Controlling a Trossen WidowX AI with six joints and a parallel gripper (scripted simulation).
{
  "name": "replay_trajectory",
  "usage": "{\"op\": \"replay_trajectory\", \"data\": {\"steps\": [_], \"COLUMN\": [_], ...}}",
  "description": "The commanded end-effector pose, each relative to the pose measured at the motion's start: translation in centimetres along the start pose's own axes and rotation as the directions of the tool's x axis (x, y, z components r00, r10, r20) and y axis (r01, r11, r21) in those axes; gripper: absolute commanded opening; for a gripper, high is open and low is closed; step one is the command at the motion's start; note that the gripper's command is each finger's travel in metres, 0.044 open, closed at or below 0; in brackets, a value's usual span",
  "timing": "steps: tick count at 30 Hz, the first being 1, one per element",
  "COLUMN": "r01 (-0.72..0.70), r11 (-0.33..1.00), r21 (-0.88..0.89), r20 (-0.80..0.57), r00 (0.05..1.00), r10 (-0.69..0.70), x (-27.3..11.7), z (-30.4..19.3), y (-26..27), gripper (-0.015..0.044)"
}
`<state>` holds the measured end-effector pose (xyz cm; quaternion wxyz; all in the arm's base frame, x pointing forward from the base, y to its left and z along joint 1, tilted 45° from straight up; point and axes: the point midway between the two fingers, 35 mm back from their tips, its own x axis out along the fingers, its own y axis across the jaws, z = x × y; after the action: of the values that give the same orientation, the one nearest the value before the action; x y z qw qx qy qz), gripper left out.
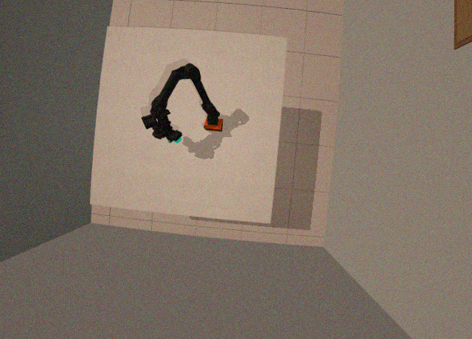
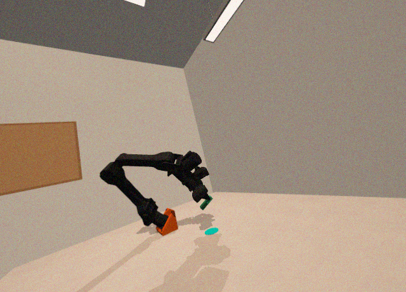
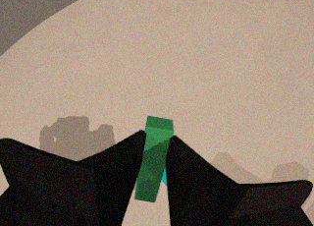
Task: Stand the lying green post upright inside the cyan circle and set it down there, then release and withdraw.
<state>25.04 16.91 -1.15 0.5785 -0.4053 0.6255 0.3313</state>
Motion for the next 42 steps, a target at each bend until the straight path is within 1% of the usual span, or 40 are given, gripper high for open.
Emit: {"op": "replay_trajectory", "data": {"steps": [1,21,42], "r01": [-0.011,-0.025,-0.014], "r11": [1.0,0.999,0.999], "r21": [-0.005,-0.024,-0.052], "r20": [0.029,0.177,0.328], "r00": [1.0,0.984,0.944], "r10": [0.012,0.028,0.03], "x": [0.18,0.08,-0.28], "z": [-0.24,-0.34,-0.52], "y": [0.08,-0.07,-0.21], "gripper": [0.0023,0.0023,0.0023]}}
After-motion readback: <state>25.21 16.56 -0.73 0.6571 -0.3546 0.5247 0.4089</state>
